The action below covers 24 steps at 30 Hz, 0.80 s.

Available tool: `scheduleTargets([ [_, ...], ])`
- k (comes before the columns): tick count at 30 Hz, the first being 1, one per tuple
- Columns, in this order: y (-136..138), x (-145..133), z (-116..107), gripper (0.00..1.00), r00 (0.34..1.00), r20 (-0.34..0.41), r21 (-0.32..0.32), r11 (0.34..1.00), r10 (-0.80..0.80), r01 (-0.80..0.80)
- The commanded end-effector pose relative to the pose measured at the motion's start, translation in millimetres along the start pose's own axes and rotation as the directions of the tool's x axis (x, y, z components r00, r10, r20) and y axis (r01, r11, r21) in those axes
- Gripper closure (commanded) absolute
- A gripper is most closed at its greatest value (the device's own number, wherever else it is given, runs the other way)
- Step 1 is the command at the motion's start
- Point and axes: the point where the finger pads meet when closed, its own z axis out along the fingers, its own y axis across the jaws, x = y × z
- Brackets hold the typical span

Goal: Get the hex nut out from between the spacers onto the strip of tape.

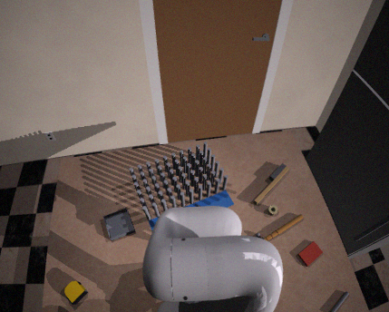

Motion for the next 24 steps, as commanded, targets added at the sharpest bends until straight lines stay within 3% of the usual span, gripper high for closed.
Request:
scheduleTargets([
  [1,0,-1,0,1.00,1.000,0.003,0.001,1.000,0.000,0.000],
  [24,-1,-1,12,1.00,1.000,0.003,0.001,1.000,0.000,0.000],
])
